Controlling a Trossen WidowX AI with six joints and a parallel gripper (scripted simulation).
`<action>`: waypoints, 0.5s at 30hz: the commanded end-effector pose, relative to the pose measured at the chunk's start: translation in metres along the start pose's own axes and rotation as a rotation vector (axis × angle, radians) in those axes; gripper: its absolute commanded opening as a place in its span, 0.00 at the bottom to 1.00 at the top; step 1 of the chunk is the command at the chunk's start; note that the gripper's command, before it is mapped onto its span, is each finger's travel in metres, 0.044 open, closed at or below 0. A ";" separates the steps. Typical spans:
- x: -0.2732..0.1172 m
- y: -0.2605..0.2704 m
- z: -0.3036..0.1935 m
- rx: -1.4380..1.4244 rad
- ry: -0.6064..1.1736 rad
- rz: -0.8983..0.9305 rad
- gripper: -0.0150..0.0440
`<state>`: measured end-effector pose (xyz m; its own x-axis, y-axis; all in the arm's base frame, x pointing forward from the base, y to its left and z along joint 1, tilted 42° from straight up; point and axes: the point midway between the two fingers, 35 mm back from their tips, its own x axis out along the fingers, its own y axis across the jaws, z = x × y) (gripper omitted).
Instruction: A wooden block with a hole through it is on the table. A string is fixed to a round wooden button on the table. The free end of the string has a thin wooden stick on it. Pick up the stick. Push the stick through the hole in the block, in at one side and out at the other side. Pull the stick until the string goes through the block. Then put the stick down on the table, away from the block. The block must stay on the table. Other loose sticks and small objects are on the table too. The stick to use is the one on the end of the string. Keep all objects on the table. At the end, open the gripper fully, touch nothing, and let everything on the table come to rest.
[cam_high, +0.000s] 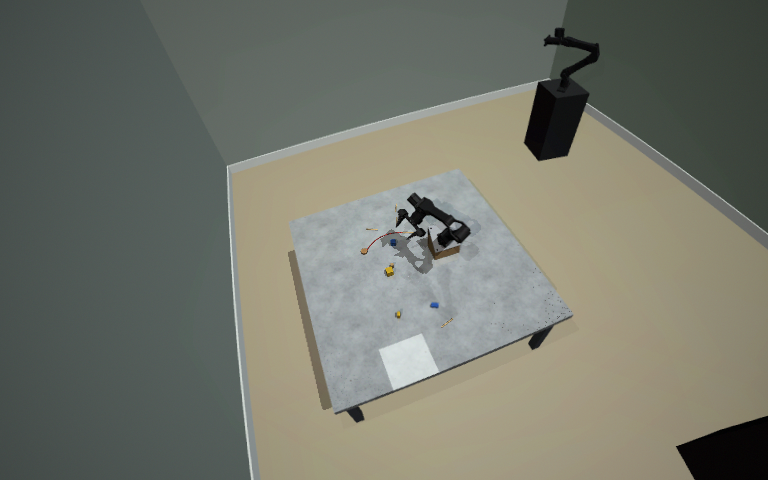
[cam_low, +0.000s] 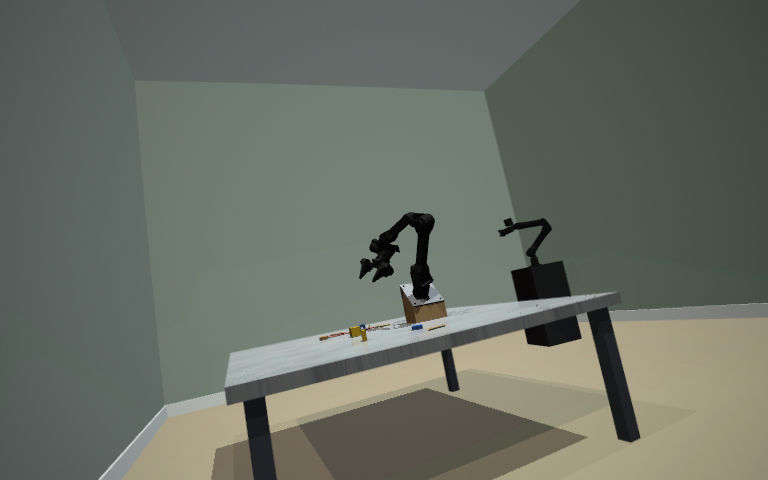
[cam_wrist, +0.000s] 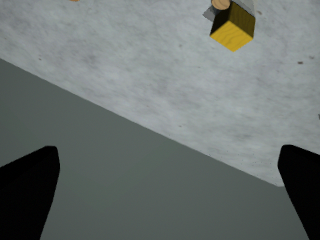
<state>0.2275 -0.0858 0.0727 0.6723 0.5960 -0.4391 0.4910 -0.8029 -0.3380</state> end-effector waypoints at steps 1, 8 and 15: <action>0.030 0.029 0.026 -0.844 -0.164 -0.187 1.00; 0.044 0.039 0.039 -1.191 -0.175 -0.304 1.00; 0.056 0.046 0.052 -1.536 -0.149 -0.428 1.00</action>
<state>0.2414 -0.0855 0.0329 0.5093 0.6674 -0.5433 0.8526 -0.4772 0.2130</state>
